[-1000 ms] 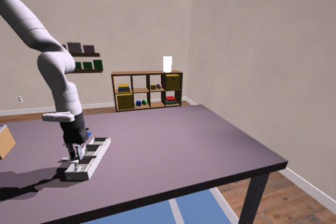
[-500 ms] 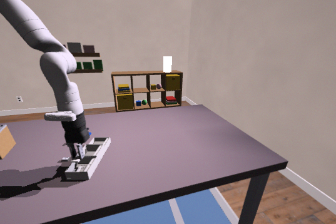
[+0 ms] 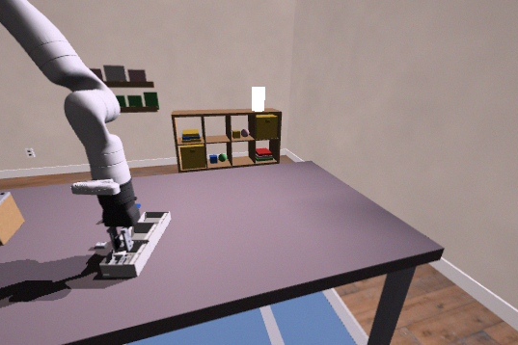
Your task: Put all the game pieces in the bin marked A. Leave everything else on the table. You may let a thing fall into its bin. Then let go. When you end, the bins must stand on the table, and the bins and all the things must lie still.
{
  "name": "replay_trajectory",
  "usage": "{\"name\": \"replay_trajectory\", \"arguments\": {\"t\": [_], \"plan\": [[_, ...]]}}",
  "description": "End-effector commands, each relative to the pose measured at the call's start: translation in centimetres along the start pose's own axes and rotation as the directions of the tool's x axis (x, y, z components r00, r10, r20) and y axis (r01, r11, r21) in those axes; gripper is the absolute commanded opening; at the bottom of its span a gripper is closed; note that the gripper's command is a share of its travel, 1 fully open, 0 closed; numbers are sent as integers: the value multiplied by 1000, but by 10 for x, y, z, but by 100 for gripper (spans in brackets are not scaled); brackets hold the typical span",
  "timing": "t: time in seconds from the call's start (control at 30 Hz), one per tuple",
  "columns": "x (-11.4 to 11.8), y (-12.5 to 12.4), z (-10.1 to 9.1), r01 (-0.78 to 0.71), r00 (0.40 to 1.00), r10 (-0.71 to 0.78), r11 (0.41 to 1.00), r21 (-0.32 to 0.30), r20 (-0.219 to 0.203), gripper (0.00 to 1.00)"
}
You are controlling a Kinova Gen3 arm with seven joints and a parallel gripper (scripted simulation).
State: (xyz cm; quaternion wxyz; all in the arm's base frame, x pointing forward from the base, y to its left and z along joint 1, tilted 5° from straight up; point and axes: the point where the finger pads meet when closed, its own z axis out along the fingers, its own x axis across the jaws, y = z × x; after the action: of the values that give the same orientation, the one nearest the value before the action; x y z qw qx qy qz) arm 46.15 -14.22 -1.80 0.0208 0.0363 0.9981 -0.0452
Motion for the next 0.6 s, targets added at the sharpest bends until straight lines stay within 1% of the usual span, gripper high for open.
{"name": "replay_trajectory", "arguments": {"t": [0.0, 0.33, 0.57], "plan": [[2, 0, 6, 0, 1000, 0, 1000, 0, -8, 49], [3, 0, 24, 0, 1000, 0, 1000, 0, -8, 49], [4, -1, 24, 0, 1000, 0, 1000, 0, -8, 49]]}}
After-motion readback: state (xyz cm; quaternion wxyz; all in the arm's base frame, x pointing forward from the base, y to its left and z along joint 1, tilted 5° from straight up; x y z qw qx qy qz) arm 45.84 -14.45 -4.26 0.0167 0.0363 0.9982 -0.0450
